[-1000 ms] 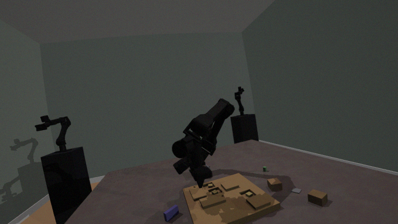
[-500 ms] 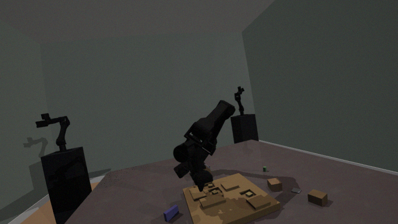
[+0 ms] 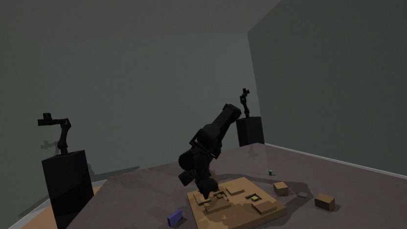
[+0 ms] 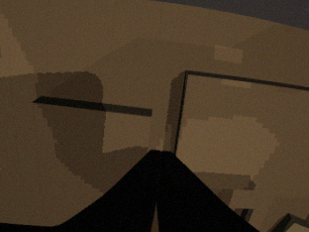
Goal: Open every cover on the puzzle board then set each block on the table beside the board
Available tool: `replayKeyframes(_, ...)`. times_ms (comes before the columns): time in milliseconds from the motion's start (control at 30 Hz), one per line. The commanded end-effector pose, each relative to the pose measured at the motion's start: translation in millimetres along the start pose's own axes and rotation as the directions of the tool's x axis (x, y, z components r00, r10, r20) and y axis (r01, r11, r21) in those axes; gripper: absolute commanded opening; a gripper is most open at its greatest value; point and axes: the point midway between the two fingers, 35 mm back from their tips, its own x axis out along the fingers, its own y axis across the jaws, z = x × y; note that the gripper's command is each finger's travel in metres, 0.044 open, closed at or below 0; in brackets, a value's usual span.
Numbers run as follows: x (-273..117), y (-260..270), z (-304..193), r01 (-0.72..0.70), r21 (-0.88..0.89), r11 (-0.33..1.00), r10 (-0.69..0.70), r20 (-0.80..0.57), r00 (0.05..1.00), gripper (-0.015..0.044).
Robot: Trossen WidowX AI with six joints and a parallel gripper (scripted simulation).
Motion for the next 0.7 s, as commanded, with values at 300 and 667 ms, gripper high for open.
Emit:
replayKeyframes(300, 15, -2, -1, 0.001, 0.007, 1.000, -0.001, -0.006, 1.000, 0.0000)
replayKeyframes(667, 21, -1, -1, 0.001, 0.007, 1.000, -0.001, -0.007, 1.000, 0.0000)
